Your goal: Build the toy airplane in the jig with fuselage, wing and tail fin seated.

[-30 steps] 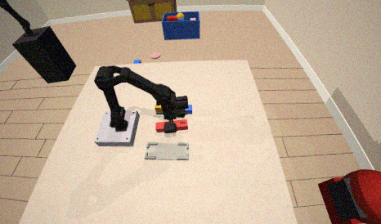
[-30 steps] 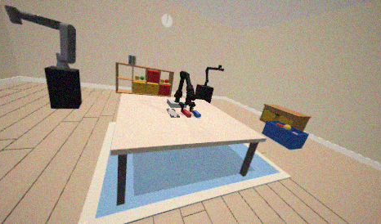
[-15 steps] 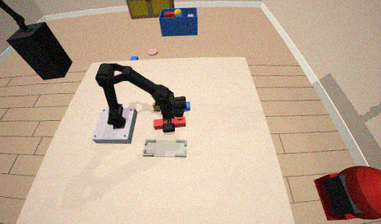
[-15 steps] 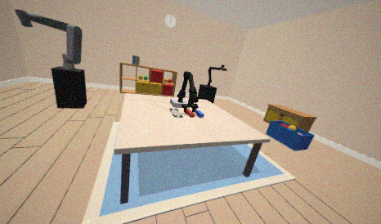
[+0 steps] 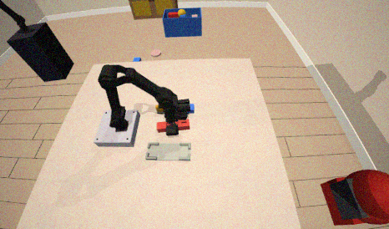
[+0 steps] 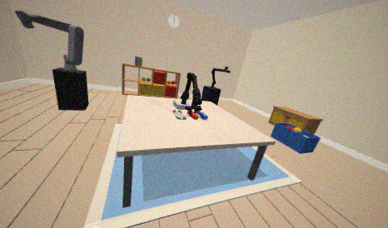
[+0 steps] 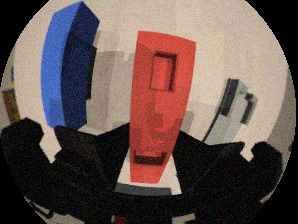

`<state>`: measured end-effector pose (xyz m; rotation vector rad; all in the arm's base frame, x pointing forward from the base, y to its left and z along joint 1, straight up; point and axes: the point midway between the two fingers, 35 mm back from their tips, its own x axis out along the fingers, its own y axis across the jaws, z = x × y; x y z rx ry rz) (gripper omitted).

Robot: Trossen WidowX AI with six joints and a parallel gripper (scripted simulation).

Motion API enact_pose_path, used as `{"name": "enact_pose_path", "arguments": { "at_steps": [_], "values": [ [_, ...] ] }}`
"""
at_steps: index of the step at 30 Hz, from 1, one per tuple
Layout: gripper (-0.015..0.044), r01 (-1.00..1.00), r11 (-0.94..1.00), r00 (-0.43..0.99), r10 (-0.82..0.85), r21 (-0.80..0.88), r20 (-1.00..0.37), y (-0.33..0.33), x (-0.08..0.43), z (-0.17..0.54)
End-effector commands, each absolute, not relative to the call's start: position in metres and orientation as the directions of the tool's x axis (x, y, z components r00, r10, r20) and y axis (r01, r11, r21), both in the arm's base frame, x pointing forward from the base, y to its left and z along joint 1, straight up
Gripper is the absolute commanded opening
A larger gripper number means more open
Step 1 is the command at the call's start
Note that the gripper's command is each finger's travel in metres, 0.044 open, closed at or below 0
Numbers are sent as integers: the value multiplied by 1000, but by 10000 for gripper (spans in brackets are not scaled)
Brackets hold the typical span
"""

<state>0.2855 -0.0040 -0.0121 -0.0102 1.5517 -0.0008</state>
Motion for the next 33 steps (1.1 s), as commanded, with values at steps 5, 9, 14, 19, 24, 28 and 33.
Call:
{"name": "enact_pose_path", "arguments": {
  "at_steps": [5, 9, 14, 19, 24, 28, 33],
  "values": [
    [26, -11, 1000, 19, -7, -7, -1000, -4, 287, -8],
    [0, -11, 1000, 20, -7, -7, -1000, -4, 289, 3],
    [0, -11, 1000, 20, -6, -7, -1000, -4, 291, 18],
    [0, -11, 1000, 20, -6, -7, -1000, -4, 293, 33],
    [0, -11, 1000, 20, -6, -7, -1000, -4, 293, 48],
    [0, -11, 1000, 20, -6, -7, -1000, -4, 293, 60],
    [0, -11, 1000, 20, -6, -7, -1000, -3, 292, 76]
  ]
}}
